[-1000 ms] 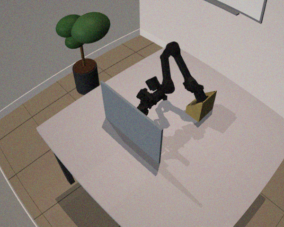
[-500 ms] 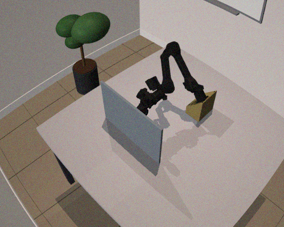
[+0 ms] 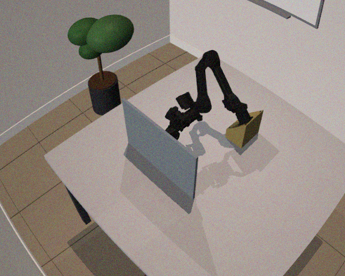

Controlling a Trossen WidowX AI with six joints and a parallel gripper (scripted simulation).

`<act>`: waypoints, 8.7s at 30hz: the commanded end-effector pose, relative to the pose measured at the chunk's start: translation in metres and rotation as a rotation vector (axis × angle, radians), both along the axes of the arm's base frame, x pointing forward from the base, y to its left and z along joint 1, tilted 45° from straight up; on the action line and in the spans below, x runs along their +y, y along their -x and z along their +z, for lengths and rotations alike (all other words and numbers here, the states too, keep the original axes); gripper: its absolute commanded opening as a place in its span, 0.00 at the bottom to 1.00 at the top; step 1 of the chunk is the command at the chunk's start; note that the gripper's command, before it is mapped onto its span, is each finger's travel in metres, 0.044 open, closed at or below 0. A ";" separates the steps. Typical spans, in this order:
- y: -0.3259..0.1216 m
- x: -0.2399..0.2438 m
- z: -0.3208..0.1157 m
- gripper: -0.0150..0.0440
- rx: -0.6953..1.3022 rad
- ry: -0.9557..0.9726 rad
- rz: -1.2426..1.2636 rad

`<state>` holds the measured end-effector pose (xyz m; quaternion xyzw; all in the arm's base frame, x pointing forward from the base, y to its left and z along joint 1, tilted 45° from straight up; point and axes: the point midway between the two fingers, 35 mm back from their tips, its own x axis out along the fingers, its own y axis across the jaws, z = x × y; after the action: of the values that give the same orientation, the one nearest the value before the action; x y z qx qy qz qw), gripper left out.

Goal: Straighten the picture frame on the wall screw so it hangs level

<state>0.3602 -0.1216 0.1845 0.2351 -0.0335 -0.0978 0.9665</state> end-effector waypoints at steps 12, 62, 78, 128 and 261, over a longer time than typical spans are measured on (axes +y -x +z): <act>0.000 0.003 0.006 0.25 -0.015 0.009 0.015; 0.001 -0.006 0.002 0.25 -0.014 0.006 0.011; 0.001 -0.006 0.001 0.25 -0.029 -0.072 0.014; 0.002 -0.007 0.002 0.34 -0.074 -0.294 0.020; 0.119 0.063 0.025 0.69 0.023 0.157 0.011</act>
<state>0.2414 -0.0580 0.2091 0.1590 -0.0286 -0.0900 0.9828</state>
